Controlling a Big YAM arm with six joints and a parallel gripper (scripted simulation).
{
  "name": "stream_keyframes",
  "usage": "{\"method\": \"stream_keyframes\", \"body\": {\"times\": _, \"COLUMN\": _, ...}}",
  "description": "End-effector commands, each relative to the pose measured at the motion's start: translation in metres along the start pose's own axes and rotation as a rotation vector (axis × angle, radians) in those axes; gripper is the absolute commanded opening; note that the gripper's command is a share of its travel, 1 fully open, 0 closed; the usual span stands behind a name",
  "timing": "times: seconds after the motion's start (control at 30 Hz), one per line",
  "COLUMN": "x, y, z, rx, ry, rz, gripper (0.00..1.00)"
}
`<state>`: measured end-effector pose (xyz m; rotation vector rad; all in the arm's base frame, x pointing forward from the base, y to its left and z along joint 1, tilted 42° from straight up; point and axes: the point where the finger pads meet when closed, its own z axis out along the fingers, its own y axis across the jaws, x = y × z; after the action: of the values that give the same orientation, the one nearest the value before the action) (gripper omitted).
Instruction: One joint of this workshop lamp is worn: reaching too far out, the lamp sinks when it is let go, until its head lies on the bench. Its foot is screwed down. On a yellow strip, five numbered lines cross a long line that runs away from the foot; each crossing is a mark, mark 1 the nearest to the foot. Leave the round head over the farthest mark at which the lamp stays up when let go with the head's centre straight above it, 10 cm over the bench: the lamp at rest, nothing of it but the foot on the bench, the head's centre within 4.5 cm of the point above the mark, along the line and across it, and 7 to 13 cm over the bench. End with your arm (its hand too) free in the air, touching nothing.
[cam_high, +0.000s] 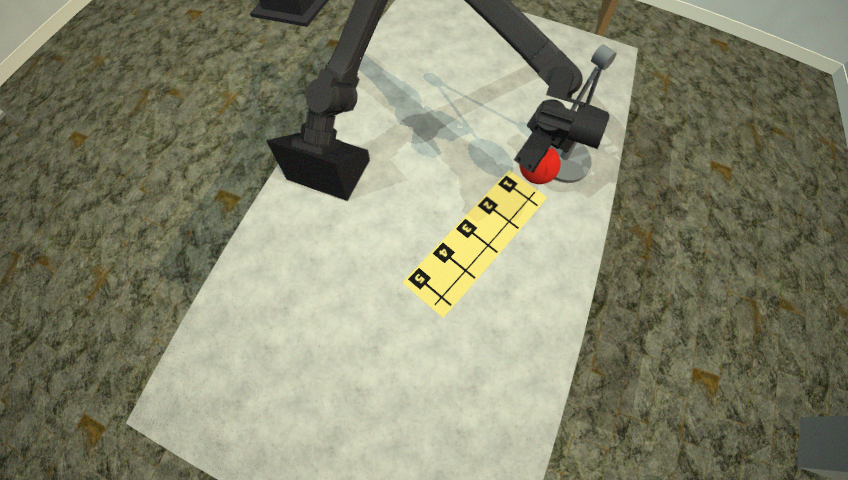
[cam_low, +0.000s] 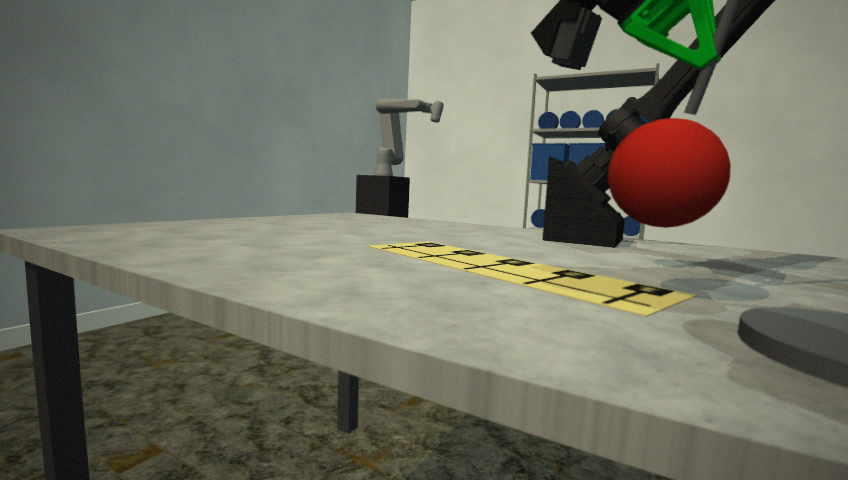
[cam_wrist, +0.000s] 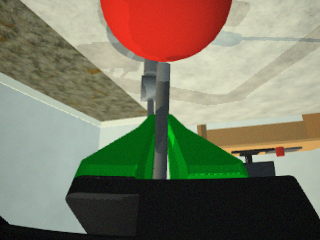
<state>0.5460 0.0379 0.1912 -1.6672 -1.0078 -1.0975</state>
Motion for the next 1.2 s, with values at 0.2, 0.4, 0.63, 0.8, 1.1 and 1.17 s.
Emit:
{"method": "stream_keyframes", "body": {"times": 0.2, "x": -0.035, "y": 0.018, "z": -0.004, "rx": -0.009, "ry": -0.042, "rz": 0.003, "gripper": 0.0}}
{"method": "stream_keyframes", "body": {"times": 0.4, "x": -0.042, "y": 0.021, "z": -0.004, "rx": -0.009, "ry": -0.042, "rz": 0.003, "gripper": 0.0}}
{"method": "stream_keyframes", "body": {"times": 0.63, "x": -0.046, "y": 0.023, "z": -0.004, "rx": -0.009, "ry": -0.042, "rz": 0.003, "gripper": 0.0}}
{"method": "stream_keyframes", "body": {"times": 0.8, "x": -0.044, "y": 0.021, "z": -0.005, "rx": -0.009, "ry": -0.042, "rz": 0.003, "gripper": 0.0}}
{"method": "stream_keyframes", "body": {"times": 1.1, "x": -0.041, "y": 0.019, "z": -0.006, "rx": -0.009, "ry": -0.042, "rz": 0.003, "gripper": 0.0}}
{"method": "stream_keyframes", "body": {"times": 1.17, "x": -0.041, "y": 0.019, "z": -0.006, "rx": -0.009, "ry": -0.042, "rz": 0.003, "gripper": 0.0}}
